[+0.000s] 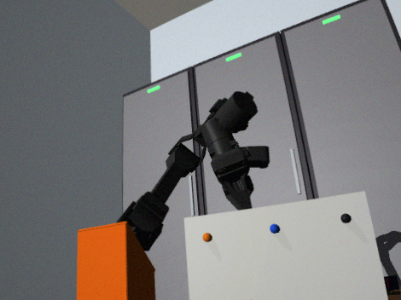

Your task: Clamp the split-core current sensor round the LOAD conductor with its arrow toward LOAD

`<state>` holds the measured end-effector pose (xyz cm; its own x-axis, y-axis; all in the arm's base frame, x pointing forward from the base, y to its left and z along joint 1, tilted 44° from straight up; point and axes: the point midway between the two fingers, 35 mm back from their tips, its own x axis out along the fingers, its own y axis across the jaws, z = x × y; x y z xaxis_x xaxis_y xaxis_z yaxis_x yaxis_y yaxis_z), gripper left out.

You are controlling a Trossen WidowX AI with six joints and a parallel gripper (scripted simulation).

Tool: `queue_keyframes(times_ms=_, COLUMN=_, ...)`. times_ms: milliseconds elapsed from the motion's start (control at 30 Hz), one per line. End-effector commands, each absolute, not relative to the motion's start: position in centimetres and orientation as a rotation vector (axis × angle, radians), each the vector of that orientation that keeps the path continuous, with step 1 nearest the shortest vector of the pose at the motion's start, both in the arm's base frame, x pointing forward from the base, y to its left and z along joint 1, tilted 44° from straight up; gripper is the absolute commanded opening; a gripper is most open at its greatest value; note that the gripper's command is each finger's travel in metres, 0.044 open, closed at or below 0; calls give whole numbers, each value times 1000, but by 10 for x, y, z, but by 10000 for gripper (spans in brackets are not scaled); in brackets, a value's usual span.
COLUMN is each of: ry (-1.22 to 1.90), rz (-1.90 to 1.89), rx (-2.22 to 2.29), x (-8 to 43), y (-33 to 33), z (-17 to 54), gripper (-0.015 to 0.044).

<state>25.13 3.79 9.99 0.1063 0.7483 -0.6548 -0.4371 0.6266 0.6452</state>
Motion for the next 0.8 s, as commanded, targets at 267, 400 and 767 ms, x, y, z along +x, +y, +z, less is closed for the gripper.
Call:
queue_keyframes(times_ms=267, ry=1493, rz=853, rx=356, x=198, y=9, z=15, gripper=440)
queue_keyframes(times_ms=400, ry=1493, rz=853, rx=356, x=198, y=9, z=14, gripper=440)
queue_keyframes(times_ms=767, ry=1493, rz=851, rx=355, x=197, y=20, z=2, gripper=440)
